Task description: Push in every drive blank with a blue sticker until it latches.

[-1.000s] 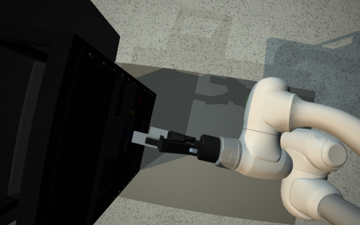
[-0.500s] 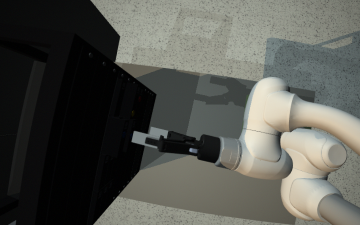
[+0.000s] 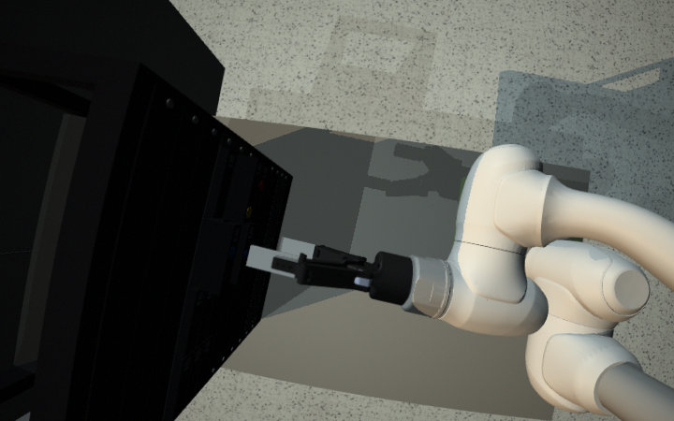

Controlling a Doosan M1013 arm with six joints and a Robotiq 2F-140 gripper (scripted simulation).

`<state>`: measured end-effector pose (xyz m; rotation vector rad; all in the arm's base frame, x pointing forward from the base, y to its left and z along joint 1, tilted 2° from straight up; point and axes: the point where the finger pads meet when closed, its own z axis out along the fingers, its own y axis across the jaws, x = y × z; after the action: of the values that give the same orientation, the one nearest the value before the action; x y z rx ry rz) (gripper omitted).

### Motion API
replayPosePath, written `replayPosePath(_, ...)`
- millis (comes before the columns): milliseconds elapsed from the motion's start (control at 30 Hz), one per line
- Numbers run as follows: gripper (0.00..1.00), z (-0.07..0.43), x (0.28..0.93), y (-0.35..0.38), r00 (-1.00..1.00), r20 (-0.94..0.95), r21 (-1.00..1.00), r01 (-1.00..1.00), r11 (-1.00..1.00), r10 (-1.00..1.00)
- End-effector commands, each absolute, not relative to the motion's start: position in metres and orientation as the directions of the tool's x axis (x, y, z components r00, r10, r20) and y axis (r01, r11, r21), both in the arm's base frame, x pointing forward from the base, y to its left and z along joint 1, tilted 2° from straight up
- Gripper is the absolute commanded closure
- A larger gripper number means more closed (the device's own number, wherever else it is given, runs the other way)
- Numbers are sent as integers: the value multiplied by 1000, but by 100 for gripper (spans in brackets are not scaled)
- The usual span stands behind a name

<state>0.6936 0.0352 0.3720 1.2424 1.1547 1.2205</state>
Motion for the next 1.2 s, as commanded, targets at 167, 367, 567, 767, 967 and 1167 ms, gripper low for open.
replayPosePath(167, 0, 375, 696, 35, 35, 36, 999, -21, -35, 999)
replayPosePath(367, 0, 375, 696, 35, 35, 36, 999, -21, -35, 999)
replayPosePath(567, 0, 375, 696, 35, 35, 36, 999, -21, -35, 999)
replayPosePath(767, 0, 375, 696, 35, 35, 36, 999, -21, -35, 999)
replayPosePath(967, 0, 375, 696, 21, 35, 36, 999, -21, -35, 999)
replayPosePath(1167, 0, 373, 696, 2, 35, 36, 999, -21, -35, 999)
